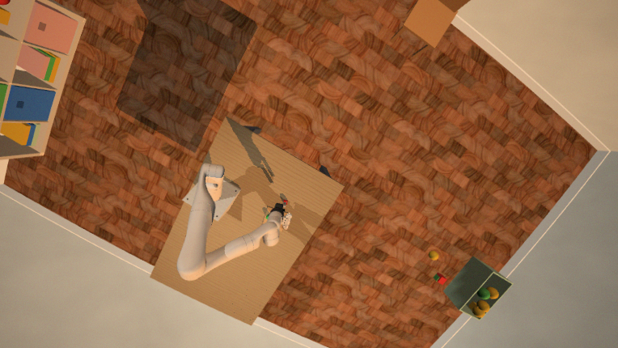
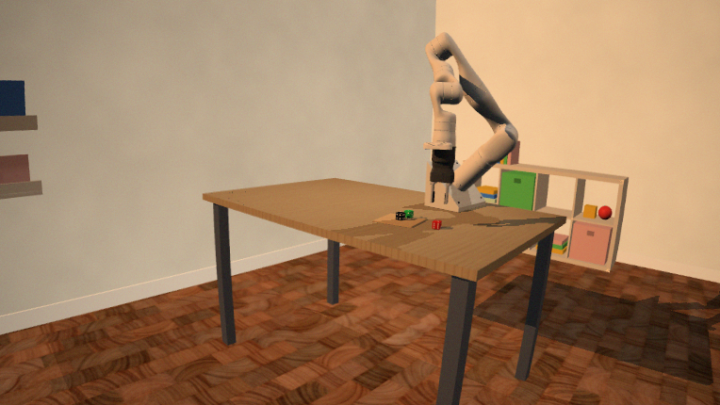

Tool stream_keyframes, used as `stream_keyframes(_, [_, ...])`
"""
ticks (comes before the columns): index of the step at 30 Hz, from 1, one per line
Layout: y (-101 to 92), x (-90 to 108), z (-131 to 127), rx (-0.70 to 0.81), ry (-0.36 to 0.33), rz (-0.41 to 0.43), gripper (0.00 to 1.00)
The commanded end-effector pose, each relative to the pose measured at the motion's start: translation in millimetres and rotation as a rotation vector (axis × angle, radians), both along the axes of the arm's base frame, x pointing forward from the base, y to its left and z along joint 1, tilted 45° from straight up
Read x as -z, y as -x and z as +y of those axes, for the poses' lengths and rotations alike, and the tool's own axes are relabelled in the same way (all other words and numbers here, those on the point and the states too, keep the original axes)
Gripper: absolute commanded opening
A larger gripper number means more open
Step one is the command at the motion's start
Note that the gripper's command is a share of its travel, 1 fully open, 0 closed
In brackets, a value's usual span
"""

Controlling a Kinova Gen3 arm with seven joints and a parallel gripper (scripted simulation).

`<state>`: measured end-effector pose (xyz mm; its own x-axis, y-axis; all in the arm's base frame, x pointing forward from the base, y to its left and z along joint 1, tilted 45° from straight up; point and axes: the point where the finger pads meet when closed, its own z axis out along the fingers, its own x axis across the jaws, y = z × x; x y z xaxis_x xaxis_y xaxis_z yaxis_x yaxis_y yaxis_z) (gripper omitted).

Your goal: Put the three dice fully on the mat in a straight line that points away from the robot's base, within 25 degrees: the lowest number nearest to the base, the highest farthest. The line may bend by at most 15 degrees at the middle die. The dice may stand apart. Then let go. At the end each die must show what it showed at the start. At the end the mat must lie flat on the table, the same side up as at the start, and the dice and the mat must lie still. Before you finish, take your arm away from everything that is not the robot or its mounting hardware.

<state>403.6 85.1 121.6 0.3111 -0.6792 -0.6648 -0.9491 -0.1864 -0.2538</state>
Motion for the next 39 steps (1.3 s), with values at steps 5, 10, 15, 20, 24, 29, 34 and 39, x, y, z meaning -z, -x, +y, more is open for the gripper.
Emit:
stream_keyframes(5, [-0.4,-0.3,-0.4,0.001,0.0,-0.001,0.79])
stream_keyframes(10, [-0.5,0.4,0.2,0.001,0.001,-0.001,0.79])
stream_keyframes(15, [-0.6,1.3,1.1,0.002,0.001,-0.001,0.79])
stream_keyframes(20, [-0.9,4.1,3.7,0.002,0.003,0.0,0.79])
stream_keyframes(24, [-1.2,7.4,6.9,0.002,0.003,0.0,0.79])
stream_keyframes(29, [-1.5,10.4,9.7,0.002,0.003,0.0,0.79])
stream_keyframes(34, [-2.1,15.9,15.1,0.002,0.003,0.0,0.79])
stream_keyframes(39, [-2.7,21.8,20.7,0.002,0.003,0.0,0.79])
